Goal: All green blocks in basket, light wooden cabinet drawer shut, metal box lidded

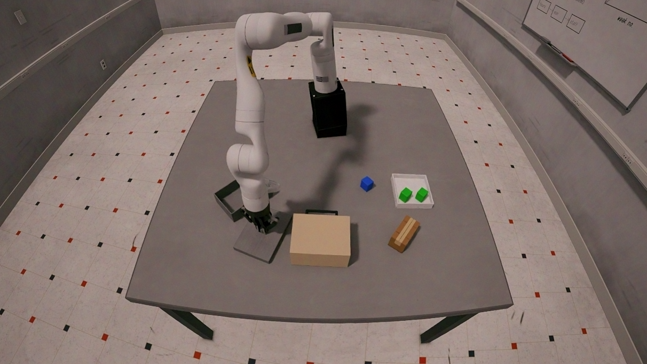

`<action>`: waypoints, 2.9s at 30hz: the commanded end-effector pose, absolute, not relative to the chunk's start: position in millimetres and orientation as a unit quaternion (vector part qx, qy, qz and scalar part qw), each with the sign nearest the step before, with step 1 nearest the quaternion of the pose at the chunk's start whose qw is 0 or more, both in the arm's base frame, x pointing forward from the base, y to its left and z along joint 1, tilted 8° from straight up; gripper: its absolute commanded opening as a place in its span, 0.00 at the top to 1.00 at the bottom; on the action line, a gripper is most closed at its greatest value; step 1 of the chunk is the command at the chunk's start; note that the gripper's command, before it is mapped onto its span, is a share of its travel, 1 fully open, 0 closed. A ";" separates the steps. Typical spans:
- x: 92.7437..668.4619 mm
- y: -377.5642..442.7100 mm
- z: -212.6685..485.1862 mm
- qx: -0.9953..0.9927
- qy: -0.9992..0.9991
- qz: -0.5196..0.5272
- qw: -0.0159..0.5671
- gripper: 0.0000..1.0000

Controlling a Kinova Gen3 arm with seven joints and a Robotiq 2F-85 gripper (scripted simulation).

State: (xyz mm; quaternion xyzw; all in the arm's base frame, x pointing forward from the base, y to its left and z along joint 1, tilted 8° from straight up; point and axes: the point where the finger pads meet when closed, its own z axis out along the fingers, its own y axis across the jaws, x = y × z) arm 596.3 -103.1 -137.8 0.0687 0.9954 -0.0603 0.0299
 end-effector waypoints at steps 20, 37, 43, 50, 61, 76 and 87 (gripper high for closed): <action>596.9 -103.0 -136.3 0.069 0.995 -0.060 0.031 0.90; 595.4 -99.4 -107.6 0.069 0.995 -0.060 0.031 0.90; 594.6 -97.5 -92.3 0.069 0.995 -0.060 0.031 0.90; 592.9 -93.6 -61.1 0.069 0.995 -0.060 0.031 0.90; 590.8 -88.7 -22.1 0.069 0.995 -0.060 0.031 0.90; 589.2 -84.9 7.8 0.069 0.995 -0.060 0.031 0.90; 588.0 -86.3 9.9 0.071 0.995 -0.060 0.031 0.90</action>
